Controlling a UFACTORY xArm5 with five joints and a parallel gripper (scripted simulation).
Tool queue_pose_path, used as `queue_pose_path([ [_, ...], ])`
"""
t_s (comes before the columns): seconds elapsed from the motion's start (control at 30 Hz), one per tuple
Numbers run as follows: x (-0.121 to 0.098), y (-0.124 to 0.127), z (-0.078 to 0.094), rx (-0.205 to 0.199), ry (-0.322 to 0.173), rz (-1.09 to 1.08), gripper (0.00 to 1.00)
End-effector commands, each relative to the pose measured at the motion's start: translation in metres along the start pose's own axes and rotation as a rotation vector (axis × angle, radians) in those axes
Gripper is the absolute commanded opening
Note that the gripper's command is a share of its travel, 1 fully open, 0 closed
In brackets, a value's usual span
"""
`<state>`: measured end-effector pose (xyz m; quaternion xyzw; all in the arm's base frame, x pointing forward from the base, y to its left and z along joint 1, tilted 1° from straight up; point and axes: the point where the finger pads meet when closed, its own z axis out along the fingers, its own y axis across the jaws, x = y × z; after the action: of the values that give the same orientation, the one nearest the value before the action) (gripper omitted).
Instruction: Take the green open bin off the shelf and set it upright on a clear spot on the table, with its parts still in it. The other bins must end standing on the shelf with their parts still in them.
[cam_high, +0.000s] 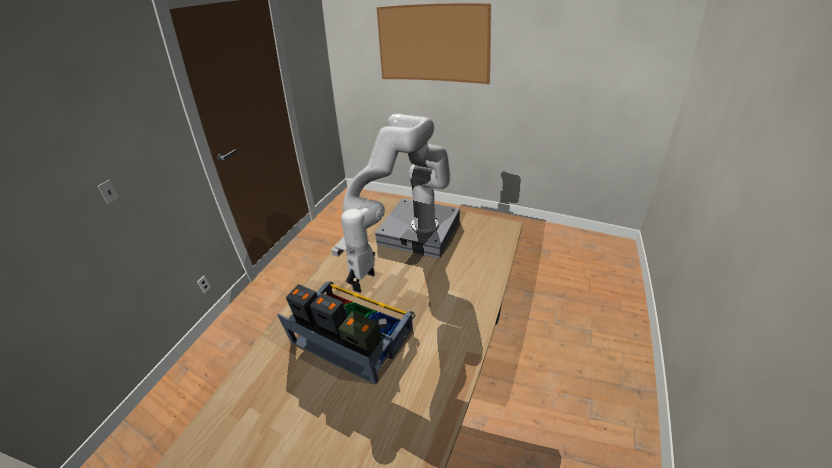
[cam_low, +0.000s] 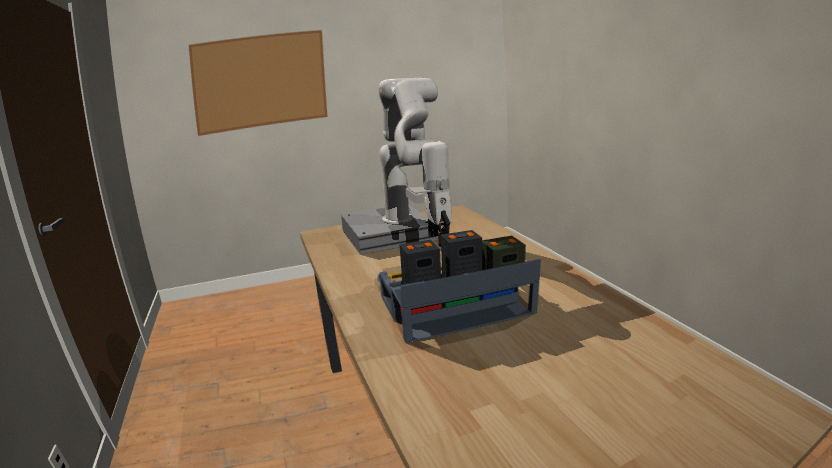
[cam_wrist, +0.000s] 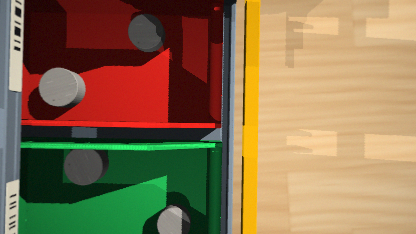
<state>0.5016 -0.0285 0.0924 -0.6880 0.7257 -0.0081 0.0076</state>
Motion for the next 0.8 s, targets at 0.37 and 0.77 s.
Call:
queue_pose_path([
  [0.37, 0.0, -0.0012, -0.0012, -0.009, -0.004, 0.006, 1.0],
  [0.77, 0.0, -0.0012, -0.0012, -0.008, 0.0, 0.006, 0.48],
])
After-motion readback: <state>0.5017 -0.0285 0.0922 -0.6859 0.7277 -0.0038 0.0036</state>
